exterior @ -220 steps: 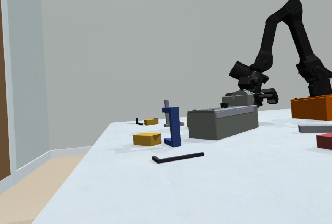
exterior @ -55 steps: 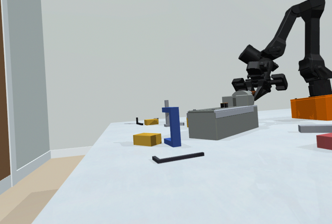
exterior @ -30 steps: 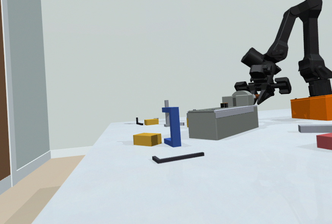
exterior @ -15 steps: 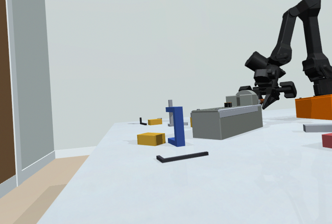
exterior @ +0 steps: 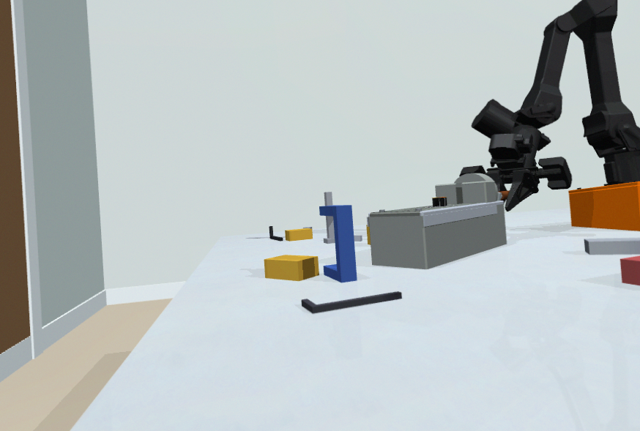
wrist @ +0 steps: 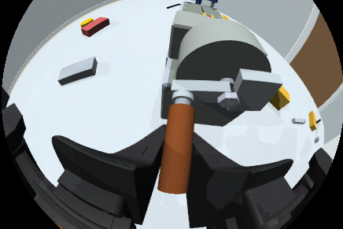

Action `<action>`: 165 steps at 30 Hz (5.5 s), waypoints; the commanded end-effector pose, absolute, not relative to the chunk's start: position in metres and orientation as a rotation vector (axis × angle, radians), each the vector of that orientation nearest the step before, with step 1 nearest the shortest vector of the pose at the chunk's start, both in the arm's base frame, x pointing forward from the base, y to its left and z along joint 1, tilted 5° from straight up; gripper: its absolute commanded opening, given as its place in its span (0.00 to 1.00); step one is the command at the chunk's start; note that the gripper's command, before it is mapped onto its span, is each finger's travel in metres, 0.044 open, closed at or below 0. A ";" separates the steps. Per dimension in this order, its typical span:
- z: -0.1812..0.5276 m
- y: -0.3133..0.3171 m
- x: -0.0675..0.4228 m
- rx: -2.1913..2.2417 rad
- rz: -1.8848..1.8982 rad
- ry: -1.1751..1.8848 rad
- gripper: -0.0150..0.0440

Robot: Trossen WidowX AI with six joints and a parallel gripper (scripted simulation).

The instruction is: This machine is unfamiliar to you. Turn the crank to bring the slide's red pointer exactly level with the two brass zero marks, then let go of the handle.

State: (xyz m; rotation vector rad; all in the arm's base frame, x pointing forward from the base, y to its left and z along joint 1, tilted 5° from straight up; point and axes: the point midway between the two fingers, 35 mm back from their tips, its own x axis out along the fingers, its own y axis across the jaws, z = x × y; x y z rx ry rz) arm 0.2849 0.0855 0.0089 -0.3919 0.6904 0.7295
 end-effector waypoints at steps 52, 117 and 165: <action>0.133 0.094 0.279 -0.392 0.736 0.691 1.00; 0.157 0.180 0.361 -0.116 0.293 0.875 1.00; 0.071 0.089 0.281 -0.397 0.730 0.690 1.00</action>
